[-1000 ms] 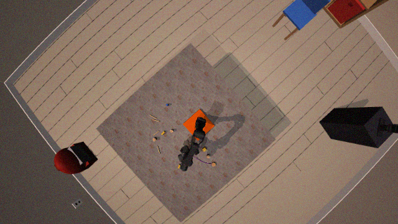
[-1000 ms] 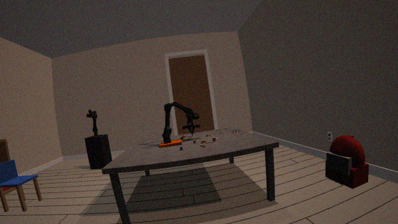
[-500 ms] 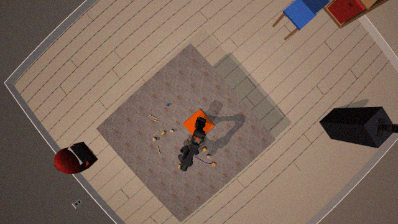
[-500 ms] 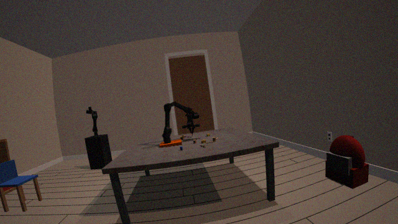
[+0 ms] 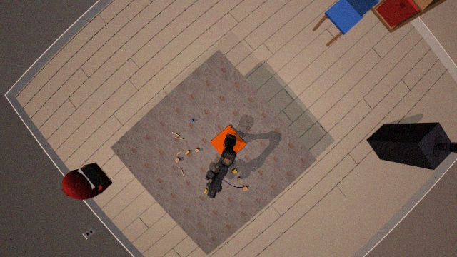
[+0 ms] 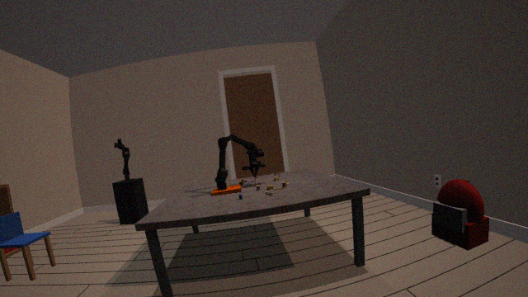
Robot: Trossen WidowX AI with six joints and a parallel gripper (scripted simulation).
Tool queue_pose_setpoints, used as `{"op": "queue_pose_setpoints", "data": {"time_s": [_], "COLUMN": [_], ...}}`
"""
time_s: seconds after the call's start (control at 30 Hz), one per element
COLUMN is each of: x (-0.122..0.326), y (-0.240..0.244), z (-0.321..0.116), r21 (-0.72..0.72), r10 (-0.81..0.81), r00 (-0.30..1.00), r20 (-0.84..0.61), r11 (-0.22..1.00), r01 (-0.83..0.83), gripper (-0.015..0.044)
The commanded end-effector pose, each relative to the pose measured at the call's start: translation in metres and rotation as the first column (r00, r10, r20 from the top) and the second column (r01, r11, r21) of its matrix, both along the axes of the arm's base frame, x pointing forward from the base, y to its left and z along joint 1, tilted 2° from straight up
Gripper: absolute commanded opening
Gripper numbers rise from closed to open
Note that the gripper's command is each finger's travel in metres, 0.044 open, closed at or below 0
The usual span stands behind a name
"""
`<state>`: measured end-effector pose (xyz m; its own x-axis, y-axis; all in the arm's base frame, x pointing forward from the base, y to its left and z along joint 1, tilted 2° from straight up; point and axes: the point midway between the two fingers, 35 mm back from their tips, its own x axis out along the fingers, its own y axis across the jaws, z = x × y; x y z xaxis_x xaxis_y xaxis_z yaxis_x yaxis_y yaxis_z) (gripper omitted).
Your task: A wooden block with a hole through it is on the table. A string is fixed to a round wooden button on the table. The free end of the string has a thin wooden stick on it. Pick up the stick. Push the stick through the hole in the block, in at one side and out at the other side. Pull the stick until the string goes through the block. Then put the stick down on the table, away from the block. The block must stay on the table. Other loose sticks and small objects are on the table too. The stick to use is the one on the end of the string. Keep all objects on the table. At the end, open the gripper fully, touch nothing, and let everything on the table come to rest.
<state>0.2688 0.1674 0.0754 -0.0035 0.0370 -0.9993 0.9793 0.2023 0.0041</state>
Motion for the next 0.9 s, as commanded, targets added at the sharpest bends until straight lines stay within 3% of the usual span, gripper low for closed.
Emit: {"op": "queue_pose_setpoints", "data": {"time_s": [0.0,0.4,0.87], "x": [0.001,0.004,0.007], "y": [0.005,0.016,0.028], "z": [-0.001,0.001,0.002], "r21": [-0.001,-0.003,-0.015], "r10": [0.178,0.579,0.904], "r00": [0.984,0.815,0.425], "r20": [0.002,0.018,0.034], "r11": [0.984,0.815,0.426], "r01": [-0.178,-0.58,-0.905], "gripper": [0.0,0.0,0.0]}}
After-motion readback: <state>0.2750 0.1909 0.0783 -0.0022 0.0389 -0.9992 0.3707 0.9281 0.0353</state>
